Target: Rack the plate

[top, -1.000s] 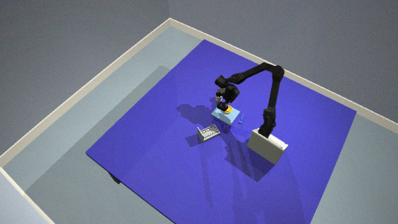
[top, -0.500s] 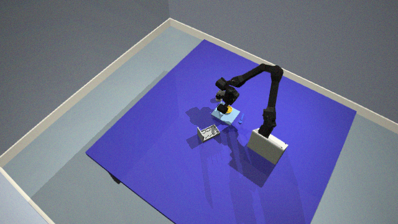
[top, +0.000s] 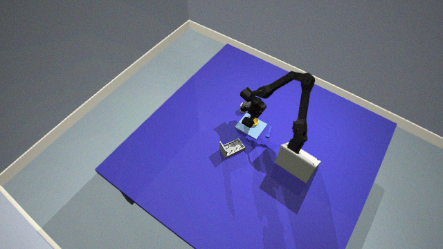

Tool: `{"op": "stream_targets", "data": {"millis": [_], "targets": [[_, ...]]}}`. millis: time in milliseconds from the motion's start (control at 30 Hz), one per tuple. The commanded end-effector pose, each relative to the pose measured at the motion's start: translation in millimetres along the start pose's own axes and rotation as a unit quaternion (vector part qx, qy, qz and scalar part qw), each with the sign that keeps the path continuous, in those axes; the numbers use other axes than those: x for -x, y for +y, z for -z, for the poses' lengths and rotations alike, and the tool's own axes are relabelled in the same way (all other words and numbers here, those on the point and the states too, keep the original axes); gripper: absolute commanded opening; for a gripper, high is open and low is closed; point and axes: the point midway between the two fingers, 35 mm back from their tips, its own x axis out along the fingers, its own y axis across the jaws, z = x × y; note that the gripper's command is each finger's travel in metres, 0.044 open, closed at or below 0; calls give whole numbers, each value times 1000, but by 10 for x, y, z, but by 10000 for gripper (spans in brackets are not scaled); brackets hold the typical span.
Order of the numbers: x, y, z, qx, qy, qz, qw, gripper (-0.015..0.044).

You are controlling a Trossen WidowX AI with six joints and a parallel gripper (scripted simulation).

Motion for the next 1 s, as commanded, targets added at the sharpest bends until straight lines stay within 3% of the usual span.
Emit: {"op": "stream_targets", "data": {"millis": [0, 300, 667, 967], "targets": [[-6, 11, 7, 4, 0, -2, 1000, 342], [-6, 11, 7, 4, 0, -2, 1000, 282], [435, 53, -106, 3, -2, -11, 1000, 0], [937, 87, -152, 4, -1, -14, 1000, 0]]}}
